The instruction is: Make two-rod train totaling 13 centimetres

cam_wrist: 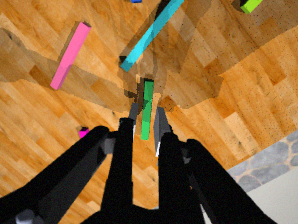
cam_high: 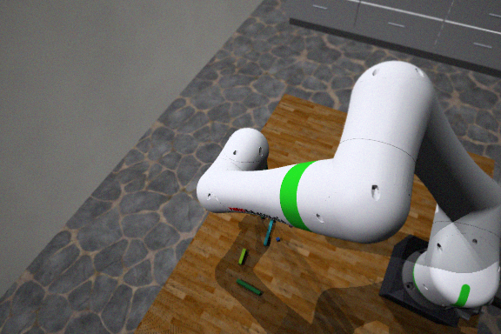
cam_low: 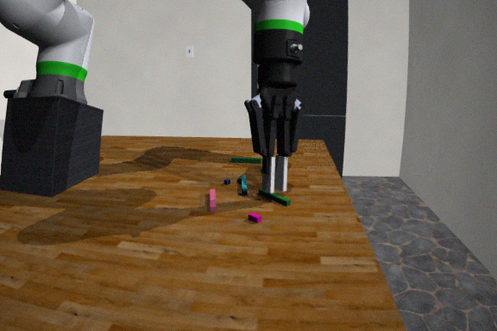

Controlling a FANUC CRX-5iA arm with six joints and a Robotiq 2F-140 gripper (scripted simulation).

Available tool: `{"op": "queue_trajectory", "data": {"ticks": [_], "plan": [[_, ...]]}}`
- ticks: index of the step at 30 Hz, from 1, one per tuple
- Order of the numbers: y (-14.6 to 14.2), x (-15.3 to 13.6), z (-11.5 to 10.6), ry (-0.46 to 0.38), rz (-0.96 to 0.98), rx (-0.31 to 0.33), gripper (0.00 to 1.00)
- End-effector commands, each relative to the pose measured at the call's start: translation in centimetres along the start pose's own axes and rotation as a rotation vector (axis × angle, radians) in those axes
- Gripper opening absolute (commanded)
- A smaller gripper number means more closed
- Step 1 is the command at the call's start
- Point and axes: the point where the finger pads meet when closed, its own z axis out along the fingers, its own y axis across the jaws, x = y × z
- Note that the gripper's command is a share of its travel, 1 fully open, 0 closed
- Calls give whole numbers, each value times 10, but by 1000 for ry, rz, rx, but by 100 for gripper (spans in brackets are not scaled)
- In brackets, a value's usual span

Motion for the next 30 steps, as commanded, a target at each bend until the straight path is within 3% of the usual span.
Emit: {"op": "queue_trajectory", "data": {"ticks": [1,30], "plan": [[0,-1,0,92,-88,-98,15],[0,0,4,92,-88,-98,15]]}}
